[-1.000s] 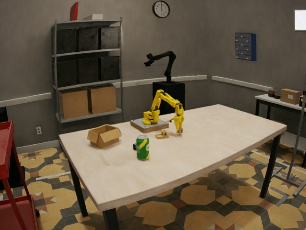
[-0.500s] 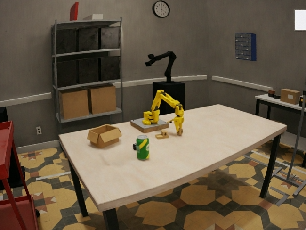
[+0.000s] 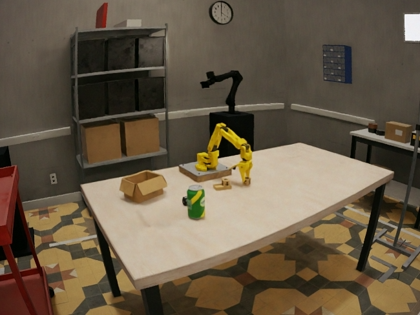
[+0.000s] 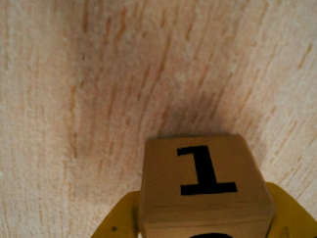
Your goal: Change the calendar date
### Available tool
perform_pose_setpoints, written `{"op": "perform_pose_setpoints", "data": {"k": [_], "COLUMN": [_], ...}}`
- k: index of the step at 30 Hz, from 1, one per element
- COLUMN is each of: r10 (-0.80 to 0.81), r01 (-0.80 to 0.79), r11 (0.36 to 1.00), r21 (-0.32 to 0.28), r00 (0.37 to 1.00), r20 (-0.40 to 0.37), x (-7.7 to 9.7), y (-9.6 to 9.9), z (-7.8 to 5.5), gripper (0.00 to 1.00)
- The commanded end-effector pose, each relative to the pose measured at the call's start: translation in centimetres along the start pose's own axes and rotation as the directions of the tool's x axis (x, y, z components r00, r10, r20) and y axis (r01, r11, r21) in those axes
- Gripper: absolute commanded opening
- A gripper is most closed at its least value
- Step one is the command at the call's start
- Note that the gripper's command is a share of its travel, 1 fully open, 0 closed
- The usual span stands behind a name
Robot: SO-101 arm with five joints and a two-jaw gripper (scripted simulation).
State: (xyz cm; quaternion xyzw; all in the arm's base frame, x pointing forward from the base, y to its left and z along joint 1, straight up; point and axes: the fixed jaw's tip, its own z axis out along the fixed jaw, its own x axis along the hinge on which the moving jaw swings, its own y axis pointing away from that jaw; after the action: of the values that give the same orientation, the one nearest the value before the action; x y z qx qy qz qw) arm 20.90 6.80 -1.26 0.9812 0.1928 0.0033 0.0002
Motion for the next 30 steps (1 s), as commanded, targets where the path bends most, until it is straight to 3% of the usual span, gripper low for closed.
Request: {"op": "perform_pose_setpoints", "data": {"k": [1,6,14,30], "r10": [-0.003,-0.003,-0.003,-0.003], "r01": [0.003,0.003,0.003,0.003], "r11": [1.000,1.000,1.000,1.000], "r21": [0.002,0.002,0.002,0.002], "r00": [1.000,1.000,1.000,1.000], "r20": [0.015,0.015,0.015,0.015], "x": [-0.32,-0.32,-0.32,-0.32], "y": [0.12,0.12,0.12,0.12], "z": [0.39,0.39,0.39,0.39], "gripper": [0.00,0.02,0.17,0.23]}}
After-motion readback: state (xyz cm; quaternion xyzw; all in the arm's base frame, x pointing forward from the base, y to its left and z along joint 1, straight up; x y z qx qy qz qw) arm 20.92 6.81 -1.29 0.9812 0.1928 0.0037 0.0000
